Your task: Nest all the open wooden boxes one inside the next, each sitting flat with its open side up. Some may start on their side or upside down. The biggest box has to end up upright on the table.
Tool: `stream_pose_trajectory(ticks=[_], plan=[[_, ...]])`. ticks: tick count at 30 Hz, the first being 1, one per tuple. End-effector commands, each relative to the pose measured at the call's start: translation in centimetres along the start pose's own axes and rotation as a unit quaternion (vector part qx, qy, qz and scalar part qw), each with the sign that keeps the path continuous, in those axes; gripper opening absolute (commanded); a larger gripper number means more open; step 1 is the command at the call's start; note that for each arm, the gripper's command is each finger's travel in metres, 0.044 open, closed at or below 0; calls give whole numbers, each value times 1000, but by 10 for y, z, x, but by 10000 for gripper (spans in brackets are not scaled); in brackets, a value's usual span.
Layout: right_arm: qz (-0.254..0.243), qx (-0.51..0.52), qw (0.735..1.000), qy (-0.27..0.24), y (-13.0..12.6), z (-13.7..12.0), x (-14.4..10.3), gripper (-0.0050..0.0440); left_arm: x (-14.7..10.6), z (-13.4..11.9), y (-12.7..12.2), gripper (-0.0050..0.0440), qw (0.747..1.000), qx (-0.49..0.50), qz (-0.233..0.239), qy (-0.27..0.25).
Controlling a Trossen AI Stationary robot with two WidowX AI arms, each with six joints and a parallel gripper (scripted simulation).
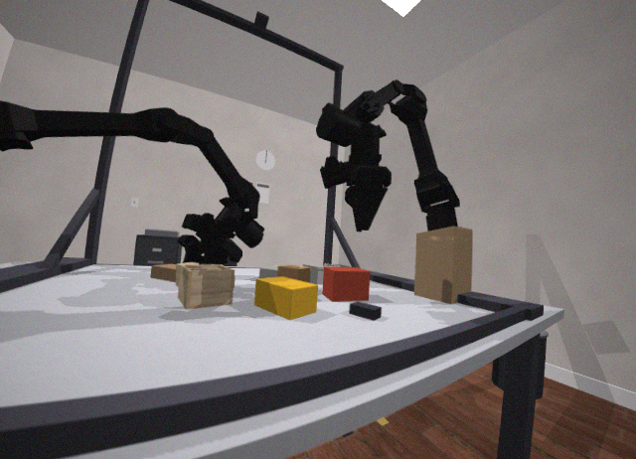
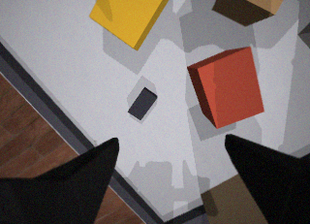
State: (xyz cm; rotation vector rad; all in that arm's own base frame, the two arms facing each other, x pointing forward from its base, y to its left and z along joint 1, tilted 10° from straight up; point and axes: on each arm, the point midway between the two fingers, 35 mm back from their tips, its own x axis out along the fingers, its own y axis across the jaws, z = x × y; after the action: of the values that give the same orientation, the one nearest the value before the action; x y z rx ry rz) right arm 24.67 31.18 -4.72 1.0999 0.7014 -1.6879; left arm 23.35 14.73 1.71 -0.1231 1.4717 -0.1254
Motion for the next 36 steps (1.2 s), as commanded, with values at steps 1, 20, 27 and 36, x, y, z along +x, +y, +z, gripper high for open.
stream_pose_trajectory(ticks=[1, 20, 27, 36], plan=[[3, 1, 999, 41, 2, 5, -17, -50, -6, 5, 3, 400, 1000, 3, 6, -11], [4, 1, 990, 138, 3, 16, -14, -50, -6, 5, 3, 400, 1000, 3, 6, -11], [4, 0, 985, 175, 2, 20, -11, -50, -6, 5, 3, 400, 1000, 3, 6, -11], [4, 0, 973, 232, 2, 26, -8, -50, -6, 5, 3, 400, 1000, 3, 6, -11]])
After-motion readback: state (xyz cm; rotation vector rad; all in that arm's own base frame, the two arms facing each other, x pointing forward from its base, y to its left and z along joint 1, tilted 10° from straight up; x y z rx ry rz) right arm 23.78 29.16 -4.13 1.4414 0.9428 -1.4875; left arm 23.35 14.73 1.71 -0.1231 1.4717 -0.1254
